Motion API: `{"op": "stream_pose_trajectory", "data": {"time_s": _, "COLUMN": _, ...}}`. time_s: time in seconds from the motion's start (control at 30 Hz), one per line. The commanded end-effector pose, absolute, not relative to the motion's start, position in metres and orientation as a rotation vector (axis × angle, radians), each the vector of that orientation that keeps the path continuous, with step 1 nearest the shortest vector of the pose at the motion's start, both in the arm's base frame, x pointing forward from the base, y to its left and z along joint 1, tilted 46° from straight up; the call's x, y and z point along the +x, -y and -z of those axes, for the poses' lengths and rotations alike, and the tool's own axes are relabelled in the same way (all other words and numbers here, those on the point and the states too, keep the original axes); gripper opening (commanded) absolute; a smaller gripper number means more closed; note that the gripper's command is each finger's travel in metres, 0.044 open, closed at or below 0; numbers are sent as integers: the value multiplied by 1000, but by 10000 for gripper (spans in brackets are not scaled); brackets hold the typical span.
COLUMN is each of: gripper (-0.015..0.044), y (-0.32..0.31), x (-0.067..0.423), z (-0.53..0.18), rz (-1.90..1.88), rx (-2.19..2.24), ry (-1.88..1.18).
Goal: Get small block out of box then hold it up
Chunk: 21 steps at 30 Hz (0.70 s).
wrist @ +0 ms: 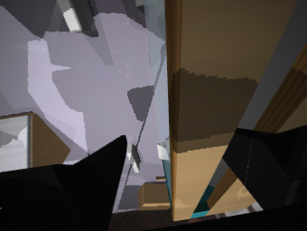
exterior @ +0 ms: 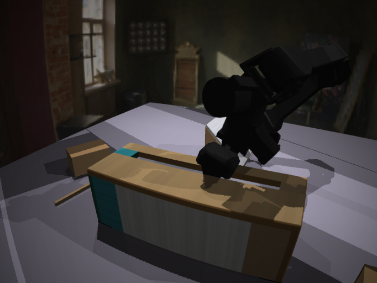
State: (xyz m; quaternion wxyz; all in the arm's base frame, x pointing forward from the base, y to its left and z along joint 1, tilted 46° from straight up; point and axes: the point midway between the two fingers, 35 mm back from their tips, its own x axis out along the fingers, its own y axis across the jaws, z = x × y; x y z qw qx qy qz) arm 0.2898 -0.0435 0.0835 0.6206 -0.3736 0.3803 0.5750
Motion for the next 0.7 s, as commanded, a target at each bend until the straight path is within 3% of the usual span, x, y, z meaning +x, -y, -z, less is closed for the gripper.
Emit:
{"op": "stream_pose_trajectory", "data": {"time_s": 0.0, "gripper": 400, "y": 50, "x": 288, "z": -74, "rz": -1328, "rx": -857, "ry": -881}}
{"op": "stream_pose_trajectory", "data": {"time_s": 0.67, "gripper": 400, "y": 63, "x": 286, "z": -61, "rz": -1328, "rx": -858, "ry": -882}}
